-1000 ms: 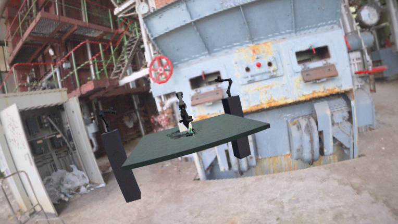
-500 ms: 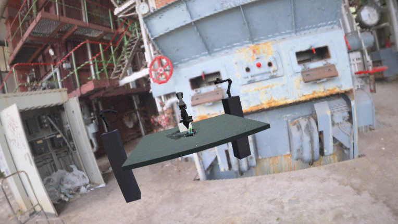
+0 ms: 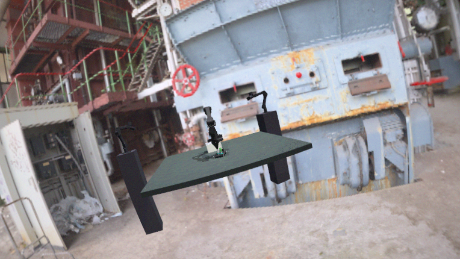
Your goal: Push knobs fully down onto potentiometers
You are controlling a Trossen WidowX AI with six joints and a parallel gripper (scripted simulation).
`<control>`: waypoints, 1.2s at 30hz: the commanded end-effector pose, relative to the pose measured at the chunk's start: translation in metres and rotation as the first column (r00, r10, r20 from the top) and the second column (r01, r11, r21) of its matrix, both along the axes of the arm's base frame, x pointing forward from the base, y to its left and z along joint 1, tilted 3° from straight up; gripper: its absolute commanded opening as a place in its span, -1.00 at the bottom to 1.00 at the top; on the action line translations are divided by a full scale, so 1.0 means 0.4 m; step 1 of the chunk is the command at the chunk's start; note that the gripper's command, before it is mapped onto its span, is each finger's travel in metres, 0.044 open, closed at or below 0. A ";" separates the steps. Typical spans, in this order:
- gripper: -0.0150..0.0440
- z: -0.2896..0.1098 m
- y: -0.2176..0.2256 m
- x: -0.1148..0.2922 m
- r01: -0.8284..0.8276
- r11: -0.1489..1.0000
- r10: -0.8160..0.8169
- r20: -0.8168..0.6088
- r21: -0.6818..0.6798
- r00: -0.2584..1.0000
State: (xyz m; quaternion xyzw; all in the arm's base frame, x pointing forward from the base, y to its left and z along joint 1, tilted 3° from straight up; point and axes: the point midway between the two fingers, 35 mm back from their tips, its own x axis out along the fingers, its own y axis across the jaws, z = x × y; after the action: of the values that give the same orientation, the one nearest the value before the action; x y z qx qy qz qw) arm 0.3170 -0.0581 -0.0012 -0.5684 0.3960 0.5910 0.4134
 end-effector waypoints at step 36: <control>-0.49 -0.010 -0.002 0.005 -0.001 1.000 0.001 -0.002 -0.003 1.000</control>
State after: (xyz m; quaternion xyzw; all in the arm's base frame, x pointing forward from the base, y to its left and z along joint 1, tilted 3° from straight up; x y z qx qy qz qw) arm 0.3171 -0.0580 -0.0024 -0.5686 0.3959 0.5908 0.4134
